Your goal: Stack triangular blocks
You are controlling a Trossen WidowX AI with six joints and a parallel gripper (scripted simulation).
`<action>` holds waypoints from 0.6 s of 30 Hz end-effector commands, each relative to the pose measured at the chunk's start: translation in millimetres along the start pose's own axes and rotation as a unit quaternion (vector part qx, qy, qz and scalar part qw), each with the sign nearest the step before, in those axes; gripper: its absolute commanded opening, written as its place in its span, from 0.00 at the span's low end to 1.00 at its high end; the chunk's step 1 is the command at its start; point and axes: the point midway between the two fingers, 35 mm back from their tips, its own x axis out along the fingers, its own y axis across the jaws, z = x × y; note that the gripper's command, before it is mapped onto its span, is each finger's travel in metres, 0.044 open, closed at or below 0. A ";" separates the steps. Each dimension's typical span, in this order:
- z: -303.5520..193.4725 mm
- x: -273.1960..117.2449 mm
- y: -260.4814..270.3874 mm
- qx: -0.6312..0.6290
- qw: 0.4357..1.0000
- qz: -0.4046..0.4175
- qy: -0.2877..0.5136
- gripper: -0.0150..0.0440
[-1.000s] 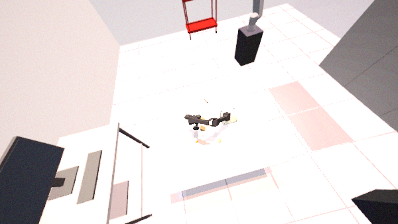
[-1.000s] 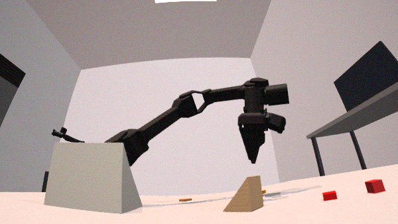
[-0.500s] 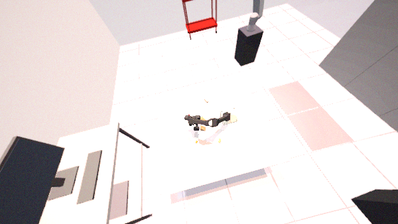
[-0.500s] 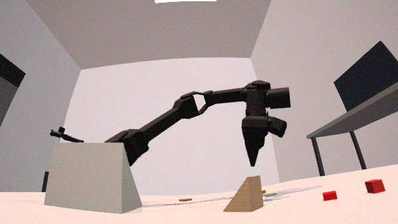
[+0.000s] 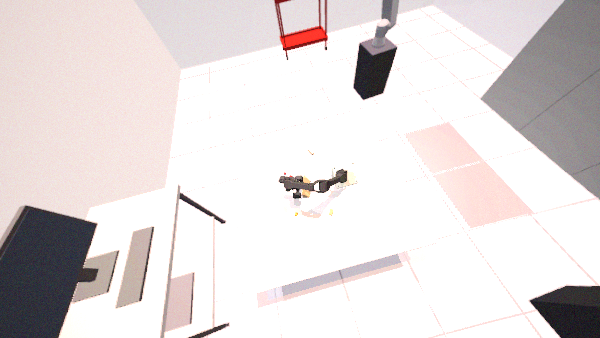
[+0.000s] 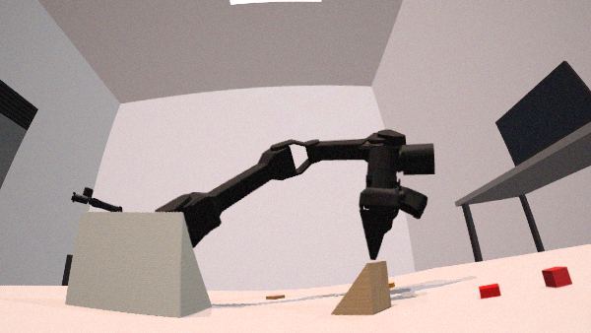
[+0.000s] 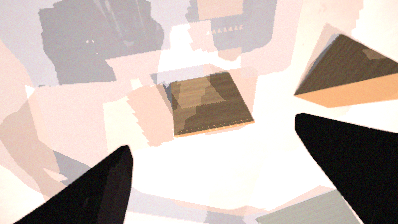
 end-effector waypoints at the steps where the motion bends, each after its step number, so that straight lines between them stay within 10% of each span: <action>1: -0.6 5.8 -0.6 0.003 1.000 0.002 0.004 1.00; 18: -2.1 33.3 -0.5 0.001 1.000 0.002 0.023 1.00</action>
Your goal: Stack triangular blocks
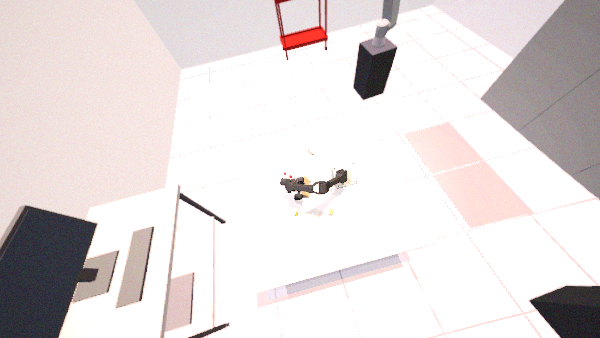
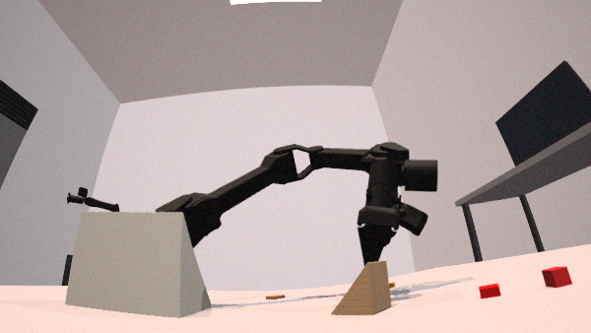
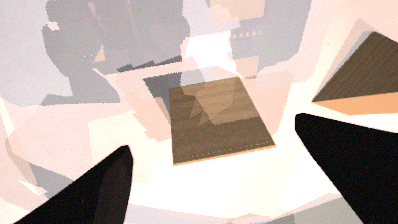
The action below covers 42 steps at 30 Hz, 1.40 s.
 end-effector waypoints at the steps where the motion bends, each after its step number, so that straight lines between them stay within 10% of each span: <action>1: -0.6 6.7 -0.8 0.003 1.000 0.002 0.004 1.00; 21: -3.6 37.1 -1.7 0.000 1.000 0.001 0.025 1.00; 42: -4.6 35.1 -1.4 -0.001 1.000 0.000 0.026 0.30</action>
